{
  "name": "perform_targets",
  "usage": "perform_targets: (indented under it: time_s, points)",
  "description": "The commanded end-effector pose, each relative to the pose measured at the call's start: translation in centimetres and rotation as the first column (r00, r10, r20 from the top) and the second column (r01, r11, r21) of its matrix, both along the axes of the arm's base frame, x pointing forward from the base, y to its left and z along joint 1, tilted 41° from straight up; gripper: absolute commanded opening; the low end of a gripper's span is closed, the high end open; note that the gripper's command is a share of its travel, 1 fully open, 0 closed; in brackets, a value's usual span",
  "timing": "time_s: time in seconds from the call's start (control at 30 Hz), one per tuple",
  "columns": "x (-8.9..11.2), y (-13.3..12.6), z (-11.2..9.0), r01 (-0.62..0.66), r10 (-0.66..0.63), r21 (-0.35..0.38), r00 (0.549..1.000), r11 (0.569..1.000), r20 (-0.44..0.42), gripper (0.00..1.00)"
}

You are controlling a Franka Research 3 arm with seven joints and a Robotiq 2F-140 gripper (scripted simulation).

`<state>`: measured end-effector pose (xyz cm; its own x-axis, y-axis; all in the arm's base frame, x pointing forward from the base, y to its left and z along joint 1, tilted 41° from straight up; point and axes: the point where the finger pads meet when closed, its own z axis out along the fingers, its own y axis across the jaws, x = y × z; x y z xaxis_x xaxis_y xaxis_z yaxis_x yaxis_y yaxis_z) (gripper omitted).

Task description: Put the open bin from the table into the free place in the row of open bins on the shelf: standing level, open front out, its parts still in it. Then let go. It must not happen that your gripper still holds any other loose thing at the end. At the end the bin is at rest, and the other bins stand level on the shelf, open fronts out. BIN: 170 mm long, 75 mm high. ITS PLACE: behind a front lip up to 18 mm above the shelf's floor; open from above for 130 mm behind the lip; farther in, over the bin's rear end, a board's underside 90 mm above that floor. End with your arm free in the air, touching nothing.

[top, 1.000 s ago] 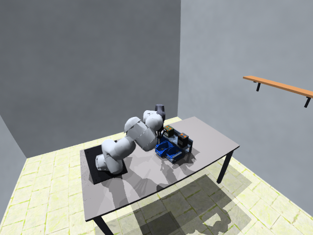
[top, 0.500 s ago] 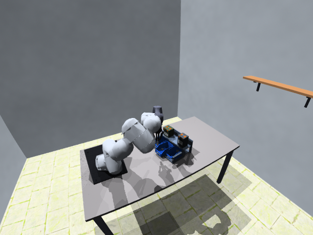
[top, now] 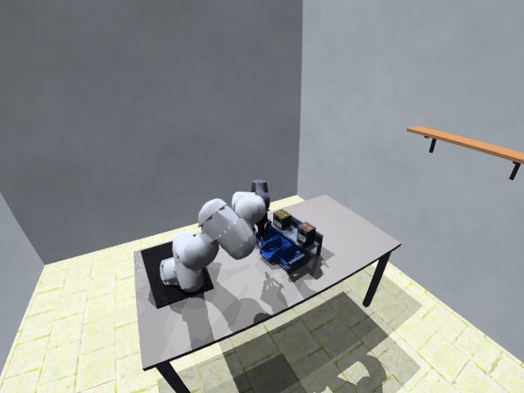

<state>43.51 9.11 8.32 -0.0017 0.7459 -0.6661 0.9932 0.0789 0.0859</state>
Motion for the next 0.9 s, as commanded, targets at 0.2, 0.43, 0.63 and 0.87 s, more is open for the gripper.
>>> perform_targets:
  time_s: [0.2,0.43,0.63,0.87]
  points:
    - [-0.91,-0.55,0.03,-0.214,0.212,0.007,0.962,0.977,-0.171,0.00]
    - [-0.92,-0.56,0.03,-0.214,0.212,0.007,0.962,0.977,-0.171,0.00]
    - [-0.92,-0.56,0.03,-0.214,0.212,0.007,0.962,0.977,-0.171,0.00]
    - [-0.92,-0.56,0.03,-0.214,0.212,0.007,0.962,0.977,-0.171,0.00]
